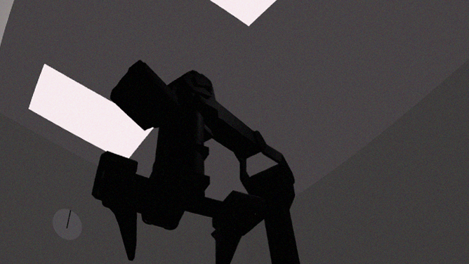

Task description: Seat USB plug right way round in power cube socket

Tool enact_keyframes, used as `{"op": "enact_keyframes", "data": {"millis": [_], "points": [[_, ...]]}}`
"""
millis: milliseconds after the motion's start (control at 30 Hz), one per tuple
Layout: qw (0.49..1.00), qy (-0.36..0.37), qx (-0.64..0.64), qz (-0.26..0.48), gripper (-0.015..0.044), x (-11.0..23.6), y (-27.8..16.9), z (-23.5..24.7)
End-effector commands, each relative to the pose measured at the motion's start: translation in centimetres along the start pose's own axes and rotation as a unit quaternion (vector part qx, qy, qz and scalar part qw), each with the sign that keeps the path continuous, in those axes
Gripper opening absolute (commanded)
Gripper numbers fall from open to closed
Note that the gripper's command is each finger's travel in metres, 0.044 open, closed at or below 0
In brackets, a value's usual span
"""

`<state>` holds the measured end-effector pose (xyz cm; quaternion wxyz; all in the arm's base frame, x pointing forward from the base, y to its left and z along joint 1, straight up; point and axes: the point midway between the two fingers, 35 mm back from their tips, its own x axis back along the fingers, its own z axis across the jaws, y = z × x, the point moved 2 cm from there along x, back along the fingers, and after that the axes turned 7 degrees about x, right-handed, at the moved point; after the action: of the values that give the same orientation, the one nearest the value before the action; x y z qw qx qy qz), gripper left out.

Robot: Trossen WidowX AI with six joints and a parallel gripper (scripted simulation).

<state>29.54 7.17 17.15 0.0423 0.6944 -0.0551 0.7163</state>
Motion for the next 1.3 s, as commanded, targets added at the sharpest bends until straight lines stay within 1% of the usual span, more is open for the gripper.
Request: {"op": "enact_keyframes", "data": {"millis": [0, 833, 1067, 1267], "points": [[1.000, 0.000, -0.002, -0.003, 0.0440, -0.4, 0.0, 0.0], [1.000, 0.000, -0.002, -0.003, 0.0440, -2.8, 0.1, 0.0], [1.000, 0.000, -0.002, -0.003, 0.0440, -3.0, 0.1, 0.0], [1.000, 0.000, 0.000, 0.000, 0.0282, -2.8, 0.0, 0.0]]}}
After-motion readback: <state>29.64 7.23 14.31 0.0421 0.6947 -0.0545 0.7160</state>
